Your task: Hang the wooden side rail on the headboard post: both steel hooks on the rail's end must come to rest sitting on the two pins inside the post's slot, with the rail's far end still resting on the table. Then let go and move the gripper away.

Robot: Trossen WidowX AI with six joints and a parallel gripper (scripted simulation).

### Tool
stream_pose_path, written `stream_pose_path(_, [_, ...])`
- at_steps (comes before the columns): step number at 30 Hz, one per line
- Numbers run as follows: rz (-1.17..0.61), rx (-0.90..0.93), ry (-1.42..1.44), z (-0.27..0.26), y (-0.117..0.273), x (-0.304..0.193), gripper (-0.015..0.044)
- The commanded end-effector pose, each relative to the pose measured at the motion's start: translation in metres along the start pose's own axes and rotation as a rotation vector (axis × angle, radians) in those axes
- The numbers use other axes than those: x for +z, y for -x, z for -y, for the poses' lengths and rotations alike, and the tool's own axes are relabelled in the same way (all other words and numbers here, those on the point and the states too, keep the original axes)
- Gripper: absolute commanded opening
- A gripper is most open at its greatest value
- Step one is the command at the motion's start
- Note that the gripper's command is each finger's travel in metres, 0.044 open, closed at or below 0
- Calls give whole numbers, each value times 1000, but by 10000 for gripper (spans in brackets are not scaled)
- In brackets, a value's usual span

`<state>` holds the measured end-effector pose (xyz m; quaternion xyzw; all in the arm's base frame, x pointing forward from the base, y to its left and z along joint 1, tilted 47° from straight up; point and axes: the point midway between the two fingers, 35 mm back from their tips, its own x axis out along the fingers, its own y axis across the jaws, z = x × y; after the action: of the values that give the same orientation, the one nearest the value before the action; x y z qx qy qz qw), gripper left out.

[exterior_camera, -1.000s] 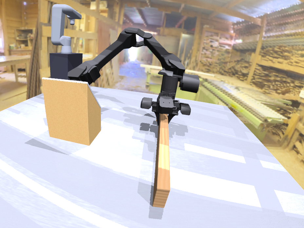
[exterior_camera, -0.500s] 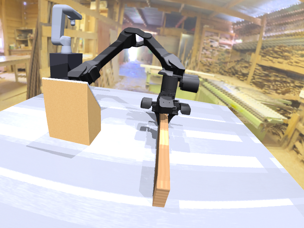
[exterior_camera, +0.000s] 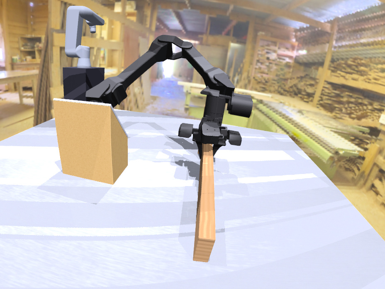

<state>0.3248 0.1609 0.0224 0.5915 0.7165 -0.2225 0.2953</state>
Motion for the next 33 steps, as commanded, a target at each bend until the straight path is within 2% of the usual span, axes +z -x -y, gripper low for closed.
stream_pose_path(1, [0, 8, -2, -2, 3, -1, 0])
stream_pose_path(33, [0, 8, -2, -1, 2, -5, 0])
